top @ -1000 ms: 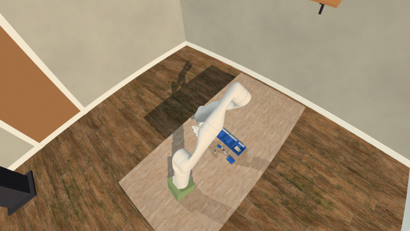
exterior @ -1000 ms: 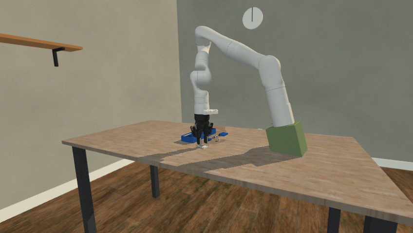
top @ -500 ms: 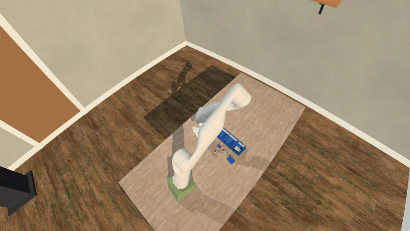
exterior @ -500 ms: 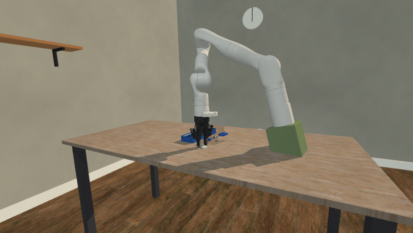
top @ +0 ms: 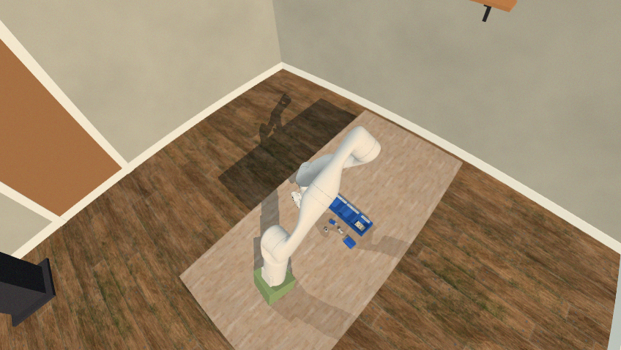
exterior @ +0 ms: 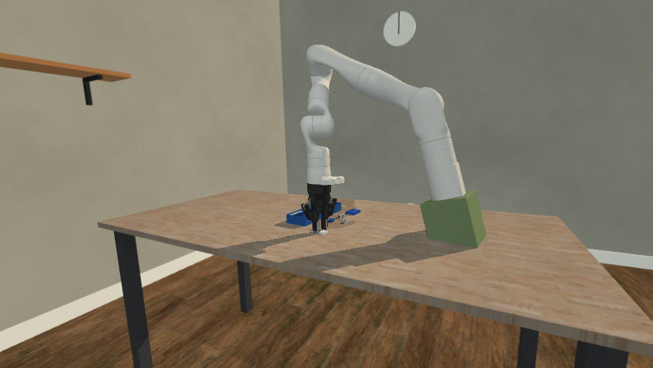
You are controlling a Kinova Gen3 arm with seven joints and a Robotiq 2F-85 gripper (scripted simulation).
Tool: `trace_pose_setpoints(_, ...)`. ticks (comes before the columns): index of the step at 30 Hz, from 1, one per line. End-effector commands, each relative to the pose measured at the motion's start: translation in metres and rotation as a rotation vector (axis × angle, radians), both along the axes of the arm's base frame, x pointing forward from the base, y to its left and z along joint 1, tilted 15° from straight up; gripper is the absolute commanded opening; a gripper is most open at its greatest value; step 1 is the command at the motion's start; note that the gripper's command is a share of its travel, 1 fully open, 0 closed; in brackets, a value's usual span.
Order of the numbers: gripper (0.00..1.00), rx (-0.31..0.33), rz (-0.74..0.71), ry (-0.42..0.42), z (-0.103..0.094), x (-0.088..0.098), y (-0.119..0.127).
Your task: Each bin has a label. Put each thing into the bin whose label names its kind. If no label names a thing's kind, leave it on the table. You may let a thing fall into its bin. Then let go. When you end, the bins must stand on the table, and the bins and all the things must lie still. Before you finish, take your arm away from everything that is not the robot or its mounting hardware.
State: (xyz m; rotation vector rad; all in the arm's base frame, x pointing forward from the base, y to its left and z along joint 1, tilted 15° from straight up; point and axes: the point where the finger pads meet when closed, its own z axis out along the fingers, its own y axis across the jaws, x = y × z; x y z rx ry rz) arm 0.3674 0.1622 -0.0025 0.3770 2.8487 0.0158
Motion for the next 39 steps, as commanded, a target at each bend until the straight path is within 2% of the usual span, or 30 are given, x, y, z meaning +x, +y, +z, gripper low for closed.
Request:
trace_pose_setpoints(1, 0.21, -0.001, 0.000, 0.000, 0.000, 0.001, 0.001)
trace_pose_setpoints(27, 0.21, -0.001, 0.000, 0.000, 0.000, 0.001, 0.001)
trace_pose_setpoints(35, 0.21, 0.001, 0.005, 0.005, 0.026, -0.009, 0.002)
trace_pose_setpoints(39, 0.21, 0.000, 0.004, 0.003, 0.033, -0.009, 0.002)
